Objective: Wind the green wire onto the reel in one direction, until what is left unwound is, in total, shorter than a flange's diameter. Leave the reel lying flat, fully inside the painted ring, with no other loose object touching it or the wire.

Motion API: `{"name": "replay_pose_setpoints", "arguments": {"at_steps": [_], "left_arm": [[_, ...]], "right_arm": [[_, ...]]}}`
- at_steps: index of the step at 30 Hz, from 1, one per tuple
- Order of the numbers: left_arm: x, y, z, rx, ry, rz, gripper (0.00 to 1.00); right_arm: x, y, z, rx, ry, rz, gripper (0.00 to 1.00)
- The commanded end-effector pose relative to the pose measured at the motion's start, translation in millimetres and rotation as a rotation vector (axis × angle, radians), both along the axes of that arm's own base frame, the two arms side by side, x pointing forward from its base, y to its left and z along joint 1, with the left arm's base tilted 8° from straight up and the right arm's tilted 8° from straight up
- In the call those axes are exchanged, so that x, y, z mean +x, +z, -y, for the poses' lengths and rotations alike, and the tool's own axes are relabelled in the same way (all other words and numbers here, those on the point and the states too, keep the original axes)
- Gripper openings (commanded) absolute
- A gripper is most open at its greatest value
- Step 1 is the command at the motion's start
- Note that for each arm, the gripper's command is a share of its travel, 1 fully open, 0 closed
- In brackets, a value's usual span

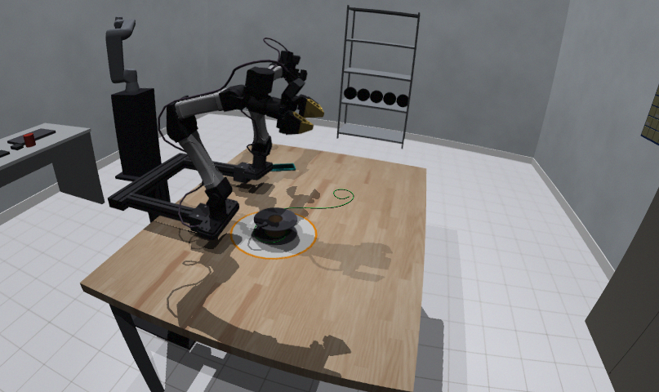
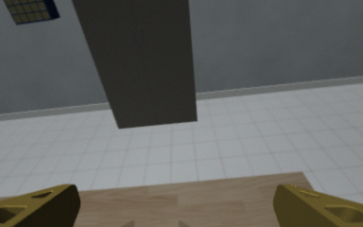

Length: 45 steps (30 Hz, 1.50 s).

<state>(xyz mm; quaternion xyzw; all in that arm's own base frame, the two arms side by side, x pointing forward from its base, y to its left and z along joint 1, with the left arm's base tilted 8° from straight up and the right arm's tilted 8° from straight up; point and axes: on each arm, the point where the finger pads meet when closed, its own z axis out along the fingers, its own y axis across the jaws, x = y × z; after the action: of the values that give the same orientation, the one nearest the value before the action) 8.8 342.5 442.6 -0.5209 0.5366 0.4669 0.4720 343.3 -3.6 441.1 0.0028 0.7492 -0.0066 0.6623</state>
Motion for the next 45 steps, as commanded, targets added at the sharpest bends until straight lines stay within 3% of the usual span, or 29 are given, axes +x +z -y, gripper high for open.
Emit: {"name": "replay_pose_setpoints", "arguments": {"at_steps": [1, 13, 45], "left_arm": [[-2, 14, -10, 0.118, 0.002, 0.012, 1.00], [-2, -33, -31, 0.118, 0.002, 0.012, 1.00], [-1, -41, -33, 0.117, 0.001, 0.012, 1.00]], "right_arm": [[9, 15, -4, 0.005, 0.013, 0.123, 1.00], [30, -32, -4, 0.005, 0.013, 0.123, 1.00], [32, -39, -4, 0.005, 0.013, 0.123, 1.00]]}}
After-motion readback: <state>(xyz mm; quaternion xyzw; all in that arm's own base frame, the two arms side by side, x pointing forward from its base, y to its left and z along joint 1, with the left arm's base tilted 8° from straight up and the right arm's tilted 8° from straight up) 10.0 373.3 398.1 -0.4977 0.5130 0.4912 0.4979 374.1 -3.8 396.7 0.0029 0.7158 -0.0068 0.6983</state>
